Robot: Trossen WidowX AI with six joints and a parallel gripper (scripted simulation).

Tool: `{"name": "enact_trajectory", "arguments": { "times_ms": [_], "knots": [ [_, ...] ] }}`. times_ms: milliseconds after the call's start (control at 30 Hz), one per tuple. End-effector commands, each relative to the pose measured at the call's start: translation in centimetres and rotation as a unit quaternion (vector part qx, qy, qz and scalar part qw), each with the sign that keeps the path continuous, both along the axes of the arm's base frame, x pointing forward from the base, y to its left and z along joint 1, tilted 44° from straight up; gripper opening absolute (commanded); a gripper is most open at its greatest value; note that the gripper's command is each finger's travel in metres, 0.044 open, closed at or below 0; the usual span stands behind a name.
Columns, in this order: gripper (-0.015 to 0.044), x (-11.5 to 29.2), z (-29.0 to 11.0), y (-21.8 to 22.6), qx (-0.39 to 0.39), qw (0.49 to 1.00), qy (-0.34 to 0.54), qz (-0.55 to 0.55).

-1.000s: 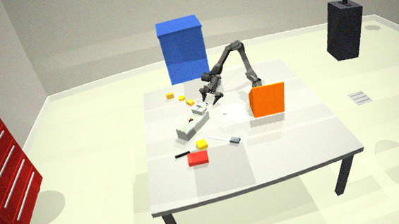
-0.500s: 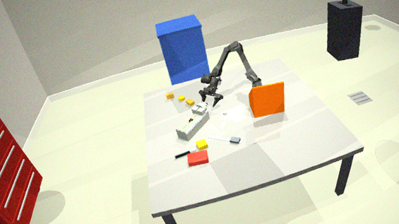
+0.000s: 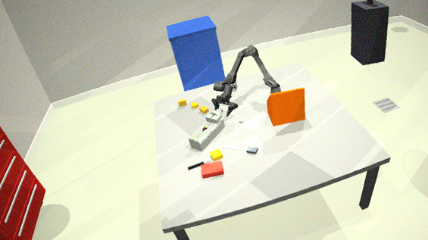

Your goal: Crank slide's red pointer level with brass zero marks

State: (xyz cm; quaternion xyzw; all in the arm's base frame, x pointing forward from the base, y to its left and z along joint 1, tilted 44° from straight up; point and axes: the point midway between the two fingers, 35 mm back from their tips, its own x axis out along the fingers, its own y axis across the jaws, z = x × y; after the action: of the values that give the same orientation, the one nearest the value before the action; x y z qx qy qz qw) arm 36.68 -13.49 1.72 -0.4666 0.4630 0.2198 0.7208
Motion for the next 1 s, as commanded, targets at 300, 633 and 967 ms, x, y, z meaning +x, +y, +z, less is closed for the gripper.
{"name": "enact_trajectory", "arguments": {
  "times_ms": [300, 633, 967],
  "knots": [
    [0.044, 1.5, -1.3, 1.2, 0.001, 1.0, 0.0, -0.003],
    [0.0256, 1.6, -1.5, 1.3, 0.001, 1.0, 0.0, -0.003],
    [0.0, 1.6, -1.5, 1.3, 0.001, 1.0, 0.0, -0.003]
  ]
}}
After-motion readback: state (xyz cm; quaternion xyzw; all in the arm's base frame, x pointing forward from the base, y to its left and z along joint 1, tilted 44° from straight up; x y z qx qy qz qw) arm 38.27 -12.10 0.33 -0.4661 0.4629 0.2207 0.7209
